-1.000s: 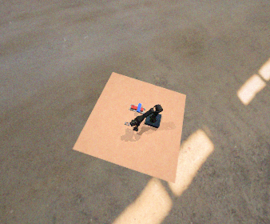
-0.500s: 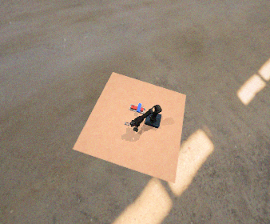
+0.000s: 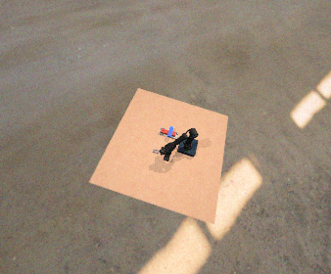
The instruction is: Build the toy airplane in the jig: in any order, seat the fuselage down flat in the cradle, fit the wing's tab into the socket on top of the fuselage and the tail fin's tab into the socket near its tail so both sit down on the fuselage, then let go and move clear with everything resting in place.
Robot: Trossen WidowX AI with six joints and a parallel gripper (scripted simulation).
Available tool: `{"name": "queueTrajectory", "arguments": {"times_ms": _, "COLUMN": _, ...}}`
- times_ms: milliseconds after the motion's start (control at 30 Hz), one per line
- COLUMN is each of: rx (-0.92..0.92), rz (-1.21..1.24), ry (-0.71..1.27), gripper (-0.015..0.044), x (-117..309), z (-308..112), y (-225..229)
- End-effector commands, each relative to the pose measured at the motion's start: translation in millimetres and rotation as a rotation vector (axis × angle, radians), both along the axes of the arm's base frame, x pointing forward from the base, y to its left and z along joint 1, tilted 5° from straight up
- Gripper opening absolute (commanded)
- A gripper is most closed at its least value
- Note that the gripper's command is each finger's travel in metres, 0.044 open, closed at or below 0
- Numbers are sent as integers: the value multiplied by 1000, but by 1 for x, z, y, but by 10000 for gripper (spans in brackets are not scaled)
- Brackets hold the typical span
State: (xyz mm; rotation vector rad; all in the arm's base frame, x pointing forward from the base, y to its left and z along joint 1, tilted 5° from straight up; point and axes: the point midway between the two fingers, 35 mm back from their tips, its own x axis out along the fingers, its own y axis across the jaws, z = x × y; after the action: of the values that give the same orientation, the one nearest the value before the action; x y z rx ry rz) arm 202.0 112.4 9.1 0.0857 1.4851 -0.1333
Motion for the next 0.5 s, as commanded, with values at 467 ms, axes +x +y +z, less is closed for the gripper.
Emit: {"name": "queueTrajectory", "arguments": {"times_ms": 467, "rx": 2, "rz": -24, "ry": -21, "gripper": 0, "x": 1, "z": 25, "y": 3}}
